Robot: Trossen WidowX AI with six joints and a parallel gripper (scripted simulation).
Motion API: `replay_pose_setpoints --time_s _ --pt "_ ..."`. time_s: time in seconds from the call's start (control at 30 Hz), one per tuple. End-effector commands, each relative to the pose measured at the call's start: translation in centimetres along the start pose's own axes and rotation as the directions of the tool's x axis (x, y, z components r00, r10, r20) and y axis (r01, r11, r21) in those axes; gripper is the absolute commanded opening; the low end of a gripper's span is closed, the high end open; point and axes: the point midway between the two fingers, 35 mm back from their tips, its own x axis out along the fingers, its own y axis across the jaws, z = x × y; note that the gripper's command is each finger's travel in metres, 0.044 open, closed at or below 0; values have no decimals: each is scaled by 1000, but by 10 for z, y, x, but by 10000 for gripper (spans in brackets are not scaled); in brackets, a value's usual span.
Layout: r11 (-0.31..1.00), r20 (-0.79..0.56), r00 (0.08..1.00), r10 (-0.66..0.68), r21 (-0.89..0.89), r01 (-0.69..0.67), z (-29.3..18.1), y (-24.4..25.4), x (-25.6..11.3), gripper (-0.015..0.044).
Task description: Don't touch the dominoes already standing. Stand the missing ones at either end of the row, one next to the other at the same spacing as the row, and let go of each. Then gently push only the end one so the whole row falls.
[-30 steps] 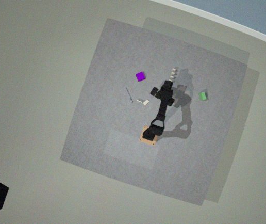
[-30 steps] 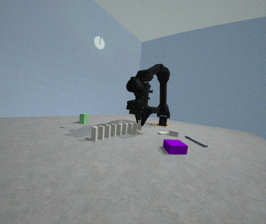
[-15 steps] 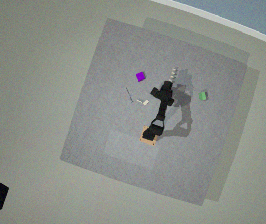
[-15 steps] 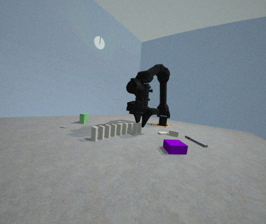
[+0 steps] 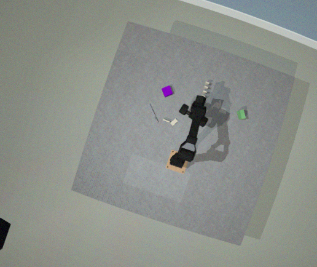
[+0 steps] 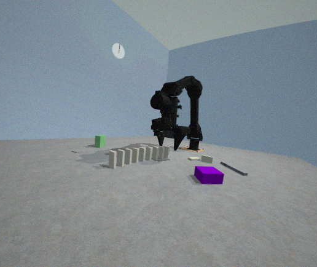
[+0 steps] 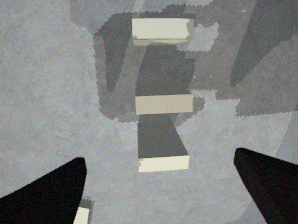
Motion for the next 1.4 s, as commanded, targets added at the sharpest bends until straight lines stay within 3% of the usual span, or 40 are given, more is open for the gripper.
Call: replay_pose_setpoints --time_s 0.0,0.2,0.43,0.8,1.1,1.37 --pt "1000 24 1000 5 -3 -5 8 2 -46 440" --pt "1000 23 1000 6 0 -6 -1 0 -116 440" --pt "1000 23 1000 6 5 -6 -2 1 -117 440" --pt "960 16 1000 12 281 -16 -74 77 -38 440" --pt "958 16 1000 12 286 -16 -76 78 -36 440" --pt "958 16 1000 12 286 -16 -74 78 23 440"
